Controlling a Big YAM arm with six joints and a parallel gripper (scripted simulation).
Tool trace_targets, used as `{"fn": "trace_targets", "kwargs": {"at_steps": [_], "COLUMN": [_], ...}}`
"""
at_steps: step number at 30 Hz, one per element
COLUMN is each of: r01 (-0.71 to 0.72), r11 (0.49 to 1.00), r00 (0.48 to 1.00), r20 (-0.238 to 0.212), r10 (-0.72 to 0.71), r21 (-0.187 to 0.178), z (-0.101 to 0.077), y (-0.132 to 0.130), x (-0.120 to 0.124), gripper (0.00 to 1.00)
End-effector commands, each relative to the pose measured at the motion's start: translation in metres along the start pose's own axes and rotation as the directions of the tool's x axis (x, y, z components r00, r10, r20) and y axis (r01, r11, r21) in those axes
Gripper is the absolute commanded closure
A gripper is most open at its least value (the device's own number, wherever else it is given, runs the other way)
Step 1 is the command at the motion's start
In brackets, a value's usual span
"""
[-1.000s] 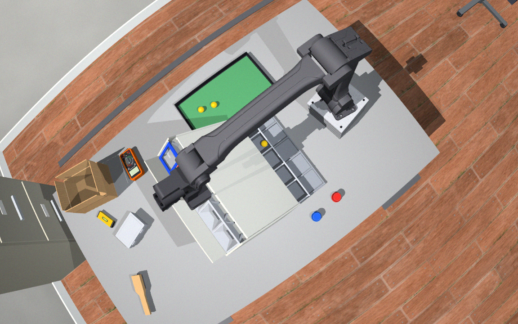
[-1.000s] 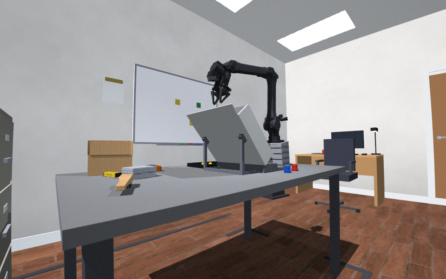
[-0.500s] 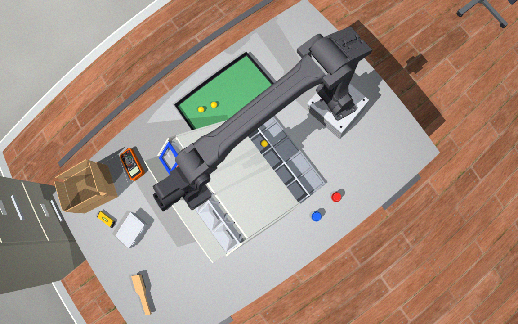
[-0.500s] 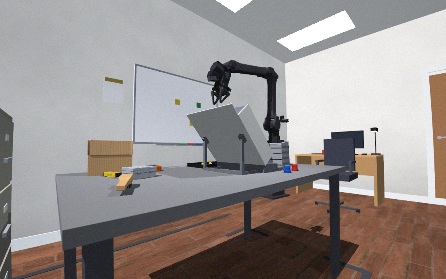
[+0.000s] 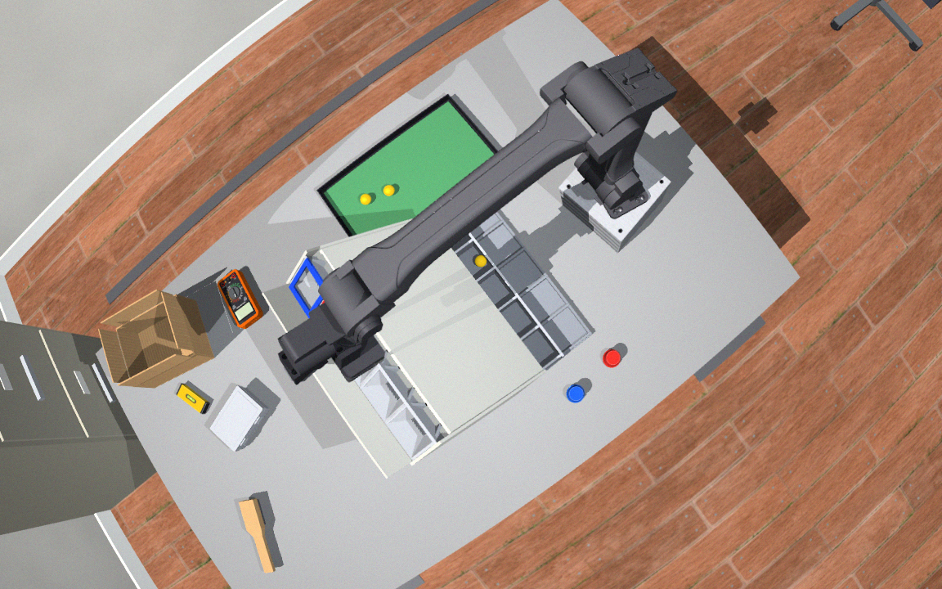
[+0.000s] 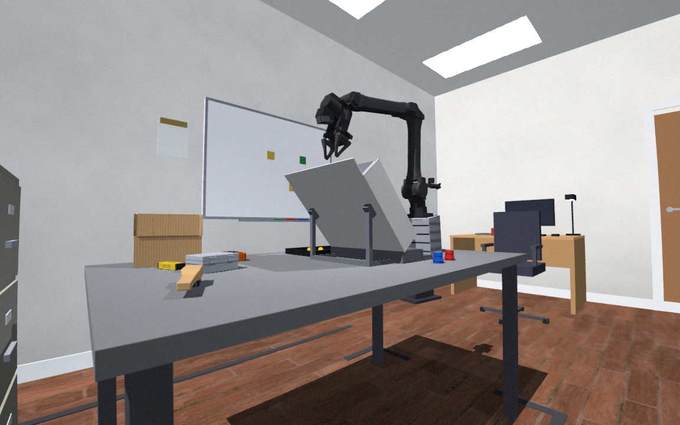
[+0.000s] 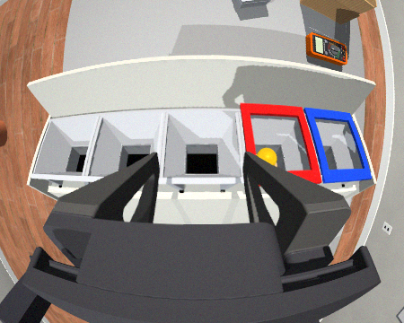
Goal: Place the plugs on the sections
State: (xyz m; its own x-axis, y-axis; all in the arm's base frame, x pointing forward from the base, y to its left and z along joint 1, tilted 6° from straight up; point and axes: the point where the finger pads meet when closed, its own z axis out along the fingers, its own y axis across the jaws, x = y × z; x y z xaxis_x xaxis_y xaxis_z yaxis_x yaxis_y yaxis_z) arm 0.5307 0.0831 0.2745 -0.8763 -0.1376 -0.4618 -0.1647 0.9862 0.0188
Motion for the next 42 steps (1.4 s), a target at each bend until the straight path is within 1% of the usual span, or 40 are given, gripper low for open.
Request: {"fn": "trace_targets", "kwargs": {"at_steps": [1,12,27,42], "r01": [-0.001,-0.001,-0.003,-0.002], "r11": [1.0,1.0,1.0,1.0], "r00": [1.0,1.0,0.996,0.996], "r20": [0.021,0.021,0.087,0.089], "r10": [0.001,0.001,0.003,0.002], "r21": [0.001,0.001,-0.001,-0.002], "z": [-0.007,-0.007,-0.021,-0.021], "y": [0.0,0.0,-0.001,-0.001], "x": [-0.006,-0.006,-0.016,-0.016], "gripper": [0.41,0.41,0.41,0.41]}}
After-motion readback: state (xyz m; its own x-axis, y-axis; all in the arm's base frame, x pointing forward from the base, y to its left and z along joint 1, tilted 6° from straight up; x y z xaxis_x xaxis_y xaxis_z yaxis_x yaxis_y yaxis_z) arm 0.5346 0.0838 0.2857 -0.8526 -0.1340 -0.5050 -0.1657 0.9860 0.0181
